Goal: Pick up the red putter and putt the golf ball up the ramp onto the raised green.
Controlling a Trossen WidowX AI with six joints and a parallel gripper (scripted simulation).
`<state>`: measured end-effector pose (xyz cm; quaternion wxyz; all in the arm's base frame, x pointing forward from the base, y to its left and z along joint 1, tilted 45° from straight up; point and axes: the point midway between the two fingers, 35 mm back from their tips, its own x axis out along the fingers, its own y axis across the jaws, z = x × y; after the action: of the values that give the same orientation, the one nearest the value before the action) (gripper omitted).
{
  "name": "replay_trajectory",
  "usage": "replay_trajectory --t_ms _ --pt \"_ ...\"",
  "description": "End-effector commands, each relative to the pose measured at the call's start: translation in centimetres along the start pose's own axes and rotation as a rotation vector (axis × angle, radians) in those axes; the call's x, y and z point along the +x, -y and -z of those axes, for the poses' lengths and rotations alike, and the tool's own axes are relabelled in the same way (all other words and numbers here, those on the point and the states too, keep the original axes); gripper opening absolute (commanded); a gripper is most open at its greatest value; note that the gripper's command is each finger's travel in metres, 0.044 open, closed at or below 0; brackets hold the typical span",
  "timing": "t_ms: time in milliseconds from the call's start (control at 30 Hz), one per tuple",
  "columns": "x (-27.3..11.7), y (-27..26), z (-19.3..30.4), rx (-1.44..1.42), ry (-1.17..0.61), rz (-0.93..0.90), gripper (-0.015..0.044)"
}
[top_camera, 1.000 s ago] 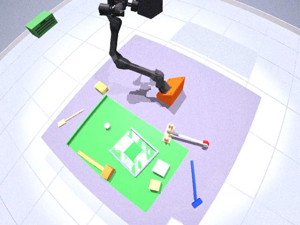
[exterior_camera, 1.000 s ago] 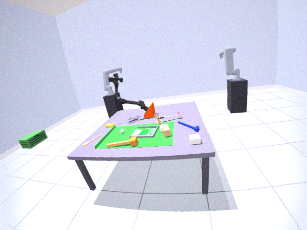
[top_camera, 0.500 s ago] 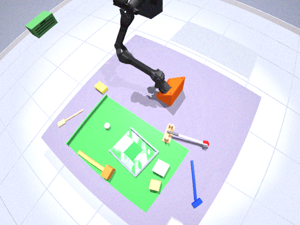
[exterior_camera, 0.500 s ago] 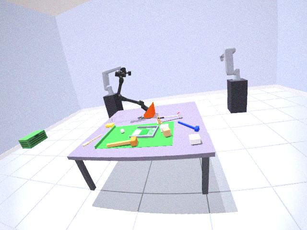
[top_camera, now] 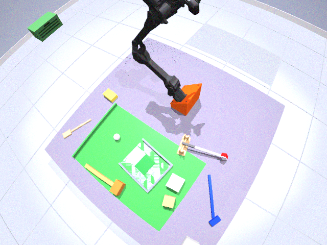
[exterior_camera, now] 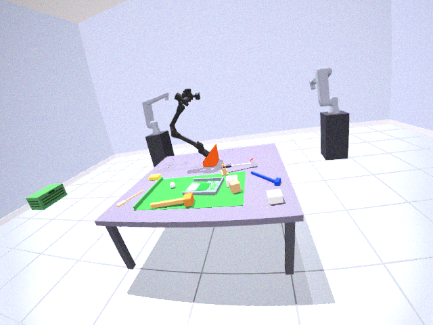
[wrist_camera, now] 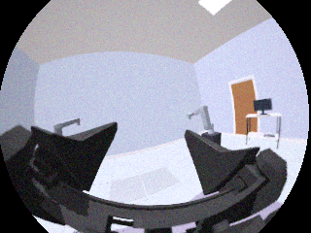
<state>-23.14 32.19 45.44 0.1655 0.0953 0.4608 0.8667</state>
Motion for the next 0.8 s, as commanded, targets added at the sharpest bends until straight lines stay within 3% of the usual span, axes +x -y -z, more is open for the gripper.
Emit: replay_trajectory --t_ms 0,367,767 --pt "-0.4 4.4 -1.4 -0.033 0.046 0.101 0.044" --pt "-3.7 17.3 -3.9 -0.15 0.108 0.427 0.044" --pt "-13.9 35.6 -2.6 -0.212 0.003 0.912 0.044"
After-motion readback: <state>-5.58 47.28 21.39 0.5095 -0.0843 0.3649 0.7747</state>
